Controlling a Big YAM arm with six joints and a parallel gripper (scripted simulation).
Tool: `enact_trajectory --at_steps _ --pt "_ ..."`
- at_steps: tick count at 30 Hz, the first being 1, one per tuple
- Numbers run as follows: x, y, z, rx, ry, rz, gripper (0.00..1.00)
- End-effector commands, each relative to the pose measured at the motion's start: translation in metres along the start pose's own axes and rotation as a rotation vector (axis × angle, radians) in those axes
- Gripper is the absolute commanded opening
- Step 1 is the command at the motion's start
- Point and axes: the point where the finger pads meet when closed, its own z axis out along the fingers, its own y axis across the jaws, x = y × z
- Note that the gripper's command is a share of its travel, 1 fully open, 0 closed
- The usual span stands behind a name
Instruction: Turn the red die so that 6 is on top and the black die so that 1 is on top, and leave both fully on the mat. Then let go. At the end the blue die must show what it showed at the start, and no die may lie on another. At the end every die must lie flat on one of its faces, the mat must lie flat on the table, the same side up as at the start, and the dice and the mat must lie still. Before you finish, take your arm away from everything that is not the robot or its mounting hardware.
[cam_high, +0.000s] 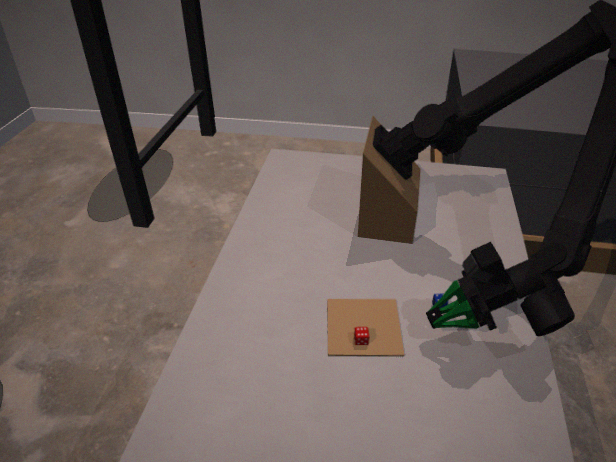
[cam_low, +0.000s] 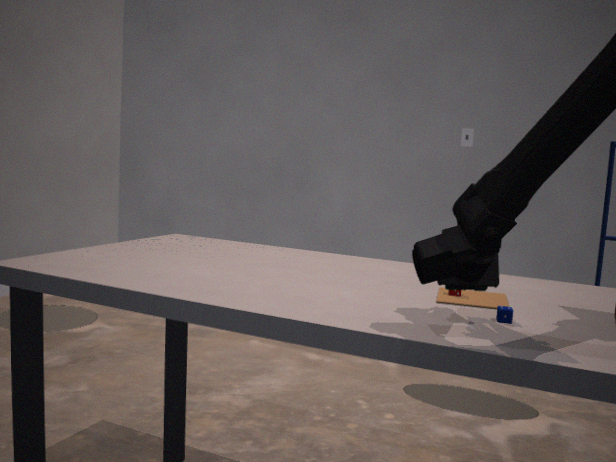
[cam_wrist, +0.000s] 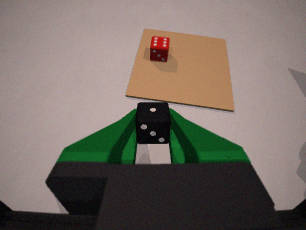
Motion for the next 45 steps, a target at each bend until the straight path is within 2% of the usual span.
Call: enact_trajectory --at_steps 1,6,7,9,12,14,16,45 --pt "0.012 0.012 0.001 -0.026 0.002 0.036 0.20" --pt "0.020 0.011 0.006 -0.025 0.002 0.035 0.20" --pt "0.006 0.021 0.000 -0.045 0.005 0.079 0.20" --pt "0.020 0.012 0.012 -0.019 -0.001 0.050 0.20" --pt "0.030 0.009 0.012 -0.022 0.003 0.034 0.20" --pt "0.023 0.006 0.016 -0.009 -0.004 0.044 0.20" --pt "0.017 0.013 0.007 -0.029 0.002 0.064 0.20" --pt "0.018 0.012 0.009 -0.026 0.001 0.063 0.20"
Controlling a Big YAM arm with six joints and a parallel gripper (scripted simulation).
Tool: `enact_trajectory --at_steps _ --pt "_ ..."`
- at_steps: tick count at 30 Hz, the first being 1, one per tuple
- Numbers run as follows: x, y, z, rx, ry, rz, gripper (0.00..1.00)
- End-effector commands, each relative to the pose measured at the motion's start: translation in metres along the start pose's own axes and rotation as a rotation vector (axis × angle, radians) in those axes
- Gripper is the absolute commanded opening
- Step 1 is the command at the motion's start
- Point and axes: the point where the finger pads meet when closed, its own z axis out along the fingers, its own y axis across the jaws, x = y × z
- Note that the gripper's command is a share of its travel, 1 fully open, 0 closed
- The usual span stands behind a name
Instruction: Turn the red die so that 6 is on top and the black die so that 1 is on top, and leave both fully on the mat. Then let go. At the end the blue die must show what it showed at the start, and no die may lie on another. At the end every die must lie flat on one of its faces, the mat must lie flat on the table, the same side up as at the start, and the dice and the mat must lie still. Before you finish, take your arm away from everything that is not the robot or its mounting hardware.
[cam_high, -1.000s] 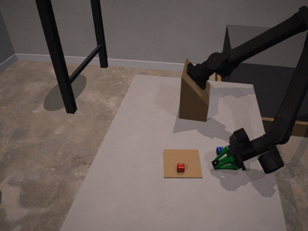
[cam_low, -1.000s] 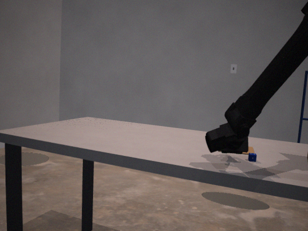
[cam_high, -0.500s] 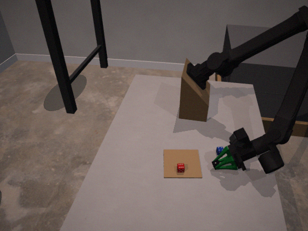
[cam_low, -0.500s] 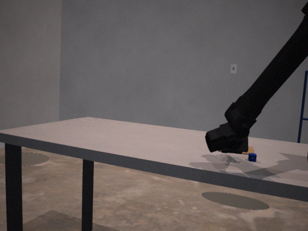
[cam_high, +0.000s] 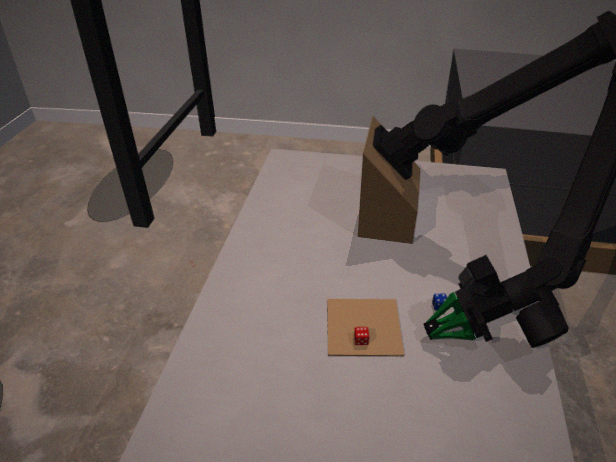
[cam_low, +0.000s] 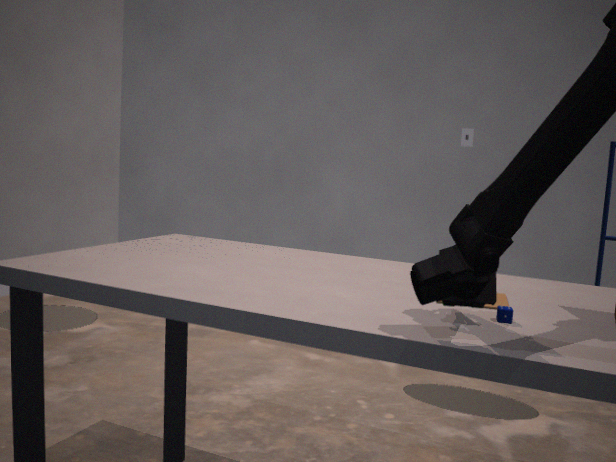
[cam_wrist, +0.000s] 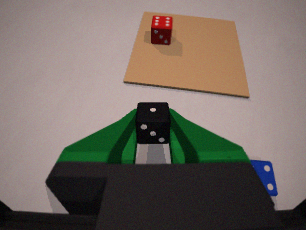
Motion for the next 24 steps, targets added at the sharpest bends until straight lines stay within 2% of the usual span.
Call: enact_trajectory --at_steps 1,12,17,21,24 --pt "-0.008 0.010 -0.006 -0.023 0.001 0.042 0.20" --pt "-0.007 0.010 -0.005 -0.022 0.001 0.039 0.20" --pt "0.004 0.007 0.001 -0.015 0.000 0.020 0.20" --pt "0.007 0.011 -0.004 -0.029 0.006 0.022 0.20" --pt "0.006 0.009 0.004 -0.015 -0.001 0.025 0.20"
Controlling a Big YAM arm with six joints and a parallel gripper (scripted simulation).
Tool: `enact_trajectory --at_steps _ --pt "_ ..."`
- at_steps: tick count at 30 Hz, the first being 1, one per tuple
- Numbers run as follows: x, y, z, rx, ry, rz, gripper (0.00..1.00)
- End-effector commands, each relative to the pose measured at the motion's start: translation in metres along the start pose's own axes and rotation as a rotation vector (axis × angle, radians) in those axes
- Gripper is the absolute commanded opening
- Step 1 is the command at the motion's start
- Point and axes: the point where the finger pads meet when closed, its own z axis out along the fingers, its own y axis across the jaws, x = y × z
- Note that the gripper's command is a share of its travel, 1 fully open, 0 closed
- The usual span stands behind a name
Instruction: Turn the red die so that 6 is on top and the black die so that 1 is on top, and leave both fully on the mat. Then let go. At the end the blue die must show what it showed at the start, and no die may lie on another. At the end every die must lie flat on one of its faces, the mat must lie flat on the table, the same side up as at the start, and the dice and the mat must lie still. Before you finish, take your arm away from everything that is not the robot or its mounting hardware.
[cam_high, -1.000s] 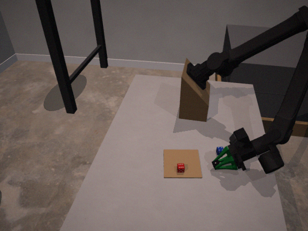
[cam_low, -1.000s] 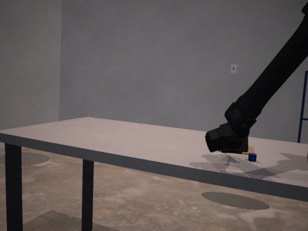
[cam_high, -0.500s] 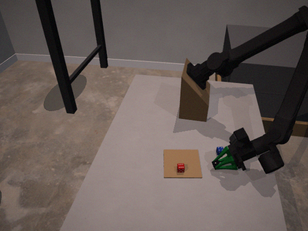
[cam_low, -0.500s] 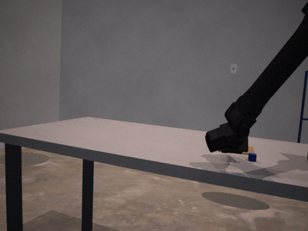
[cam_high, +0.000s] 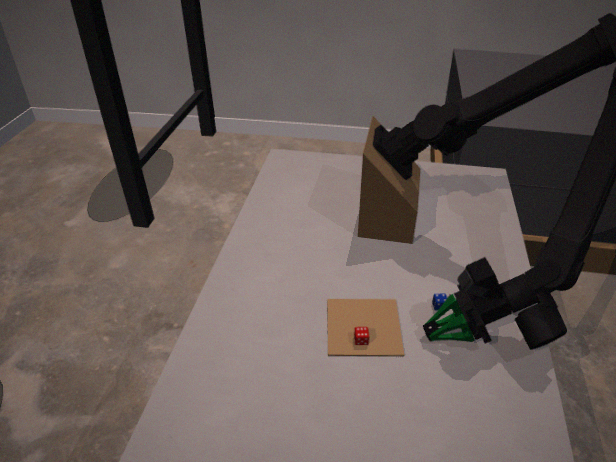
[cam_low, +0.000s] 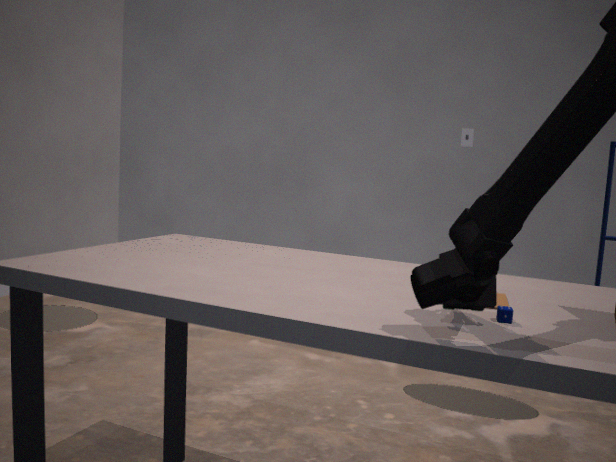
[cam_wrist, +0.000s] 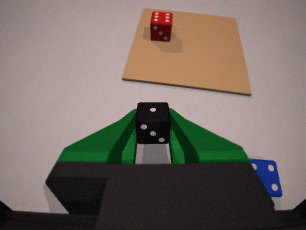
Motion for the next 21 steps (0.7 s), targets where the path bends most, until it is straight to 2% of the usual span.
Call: enact_trajectory --at_steps 1,5,6,12,21 --pt "0.005 0.009 0.000 -0.018 0.001 0.022 0.20" --pt "0.007 0.008 -0.003 -0.023 0.004 0.017 0.20" --pt "-0.005 0.013 -0.005 -0.029 0.003 0.047 0.20" --pt "0.003 0.009 0.001 -0.017 0.000 0.031 0.20" --pt "0.003 0.010 0.000 -0.020 0.002 0.032 0.20"
